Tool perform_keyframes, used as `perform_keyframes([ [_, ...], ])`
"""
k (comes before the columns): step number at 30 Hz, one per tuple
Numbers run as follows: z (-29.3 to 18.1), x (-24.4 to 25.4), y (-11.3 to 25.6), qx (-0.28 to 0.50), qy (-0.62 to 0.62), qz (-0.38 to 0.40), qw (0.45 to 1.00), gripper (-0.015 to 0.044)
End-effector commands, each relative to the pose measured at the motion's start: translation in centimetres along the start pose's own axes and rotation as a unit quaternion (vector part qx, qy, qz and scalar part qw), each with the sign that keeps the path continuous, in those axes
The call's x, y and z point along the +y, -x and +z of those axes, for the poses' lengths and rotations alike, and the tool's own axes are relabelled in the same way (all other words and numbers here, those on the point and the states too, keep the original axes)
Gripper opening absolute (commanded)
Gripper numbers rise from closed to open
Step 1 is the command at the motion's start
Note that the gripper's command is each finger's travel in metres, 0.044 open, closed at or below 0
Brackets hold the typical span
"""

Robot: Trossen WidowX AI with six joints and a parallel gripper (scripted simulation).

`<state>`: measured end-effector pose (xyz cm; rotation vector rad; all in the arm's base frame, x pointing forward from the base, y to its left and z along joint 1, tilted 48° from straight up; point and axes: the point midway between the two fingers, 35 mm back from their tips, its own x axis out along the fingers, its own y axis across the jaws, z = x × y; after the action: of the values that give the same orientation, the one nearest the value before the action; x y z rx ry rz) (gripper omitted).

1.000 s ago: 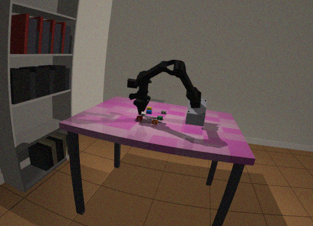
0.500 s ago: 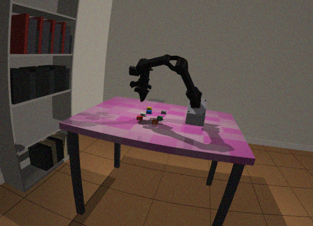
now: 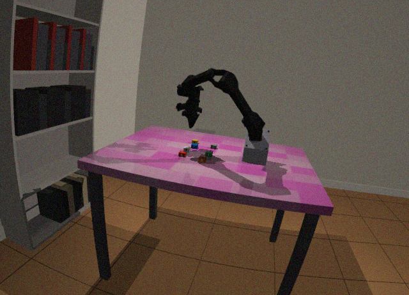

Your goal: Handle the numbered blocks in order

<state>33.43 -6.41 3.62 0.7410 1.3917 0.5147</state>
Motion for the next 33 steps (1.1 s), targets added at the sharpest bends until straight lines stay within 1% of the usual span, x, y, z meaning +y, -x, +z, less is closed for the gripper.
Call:
perform_keyframes([
  [1, -1.3, -5.6, 0.0, 0.0, 0.003, 0.002, 1.0, 0.012],
  [6, -1.3, -5.7, 0.0, 0.0, 0.003, 0.002, 1.0, 0.012],
  [8, -1.1, -5.7, -1.4, -0.001, 0.003, 0.001, 1.0, 0.0172],
  [11, -1.2, -5.7, -6.9, -0.001, 0.003, 0.003, 1.0, 0.0251],
  [12, -1.3, -5.6, -7.8, -0.001, 0.003, 0.003, 1.0, 0.0278],
  [16, -1.3, -5.6, -8.2, -0.001, 0.003, 0.004, 1.0, 0.0382],
  [17, -1.3, -5.6, -8.2, -0.001, 0.003, 0.004, 1.0, 0.04],
  [21, -1.3, -5.6, -8.3, -0.001, 0.003, 0.004, 1.0, 0.04],
  [33, -1.3, -5.5, -10.2, -0.001, 0.003, 0.004, 1.0, 0.04],
])
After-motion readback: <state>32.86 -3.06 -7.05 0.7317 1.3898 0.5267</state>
